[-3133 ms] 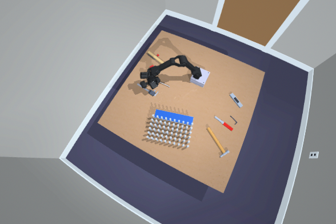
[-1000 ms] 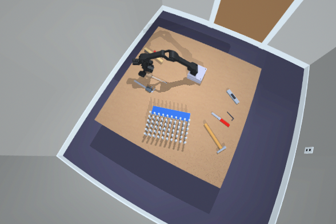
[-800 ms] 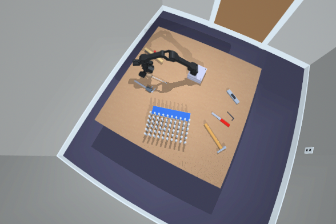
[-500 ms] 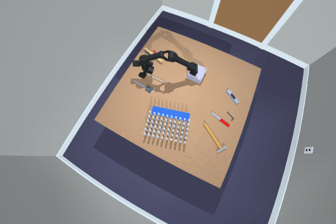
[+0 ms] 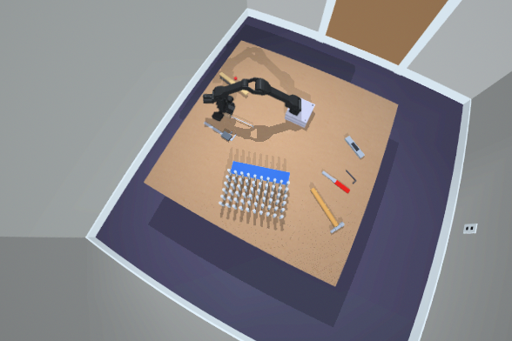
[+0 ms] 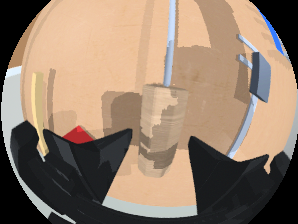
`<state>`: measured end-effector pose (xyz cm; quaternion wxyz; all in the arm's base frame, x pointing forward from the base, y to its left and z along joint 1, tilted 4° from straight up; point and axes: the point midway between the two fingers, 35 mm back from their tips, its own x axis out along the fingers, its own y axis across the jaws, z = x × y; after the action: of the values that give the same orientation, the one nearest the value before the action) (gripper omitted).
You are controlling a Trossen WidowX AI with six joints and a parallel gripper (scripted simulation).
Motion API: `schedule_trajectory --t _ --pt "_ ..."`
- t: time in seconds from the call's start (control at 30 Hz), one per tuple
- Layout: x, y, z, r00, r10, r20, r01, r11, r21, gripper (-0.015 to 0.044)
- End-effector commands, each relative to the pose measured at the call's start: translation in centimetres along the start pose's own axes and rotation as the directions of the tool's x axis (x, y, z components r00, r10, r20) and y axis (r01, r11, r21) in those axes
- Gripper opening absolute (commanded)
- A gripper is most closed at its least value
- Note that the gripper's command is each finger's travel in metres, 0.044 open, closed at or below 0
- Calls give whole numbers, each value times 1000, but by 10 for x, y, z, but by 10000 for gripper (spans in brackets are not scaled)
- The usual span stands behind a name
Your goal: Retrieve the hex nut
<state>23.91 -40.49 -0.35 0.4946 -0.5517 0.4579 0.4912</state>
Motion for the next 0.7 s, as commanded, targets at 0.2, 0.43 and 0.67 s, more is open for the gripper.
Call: schedule_trajectory --t 0.2,0.43,0.67 --pt "13 2 2 1000 7 7 -7 1000 5 201" --pt "13 2 2 1000 7 7 -7 1000 5 135" --pt "-17 1 1 1000 6 7 -6 1000 3 0"
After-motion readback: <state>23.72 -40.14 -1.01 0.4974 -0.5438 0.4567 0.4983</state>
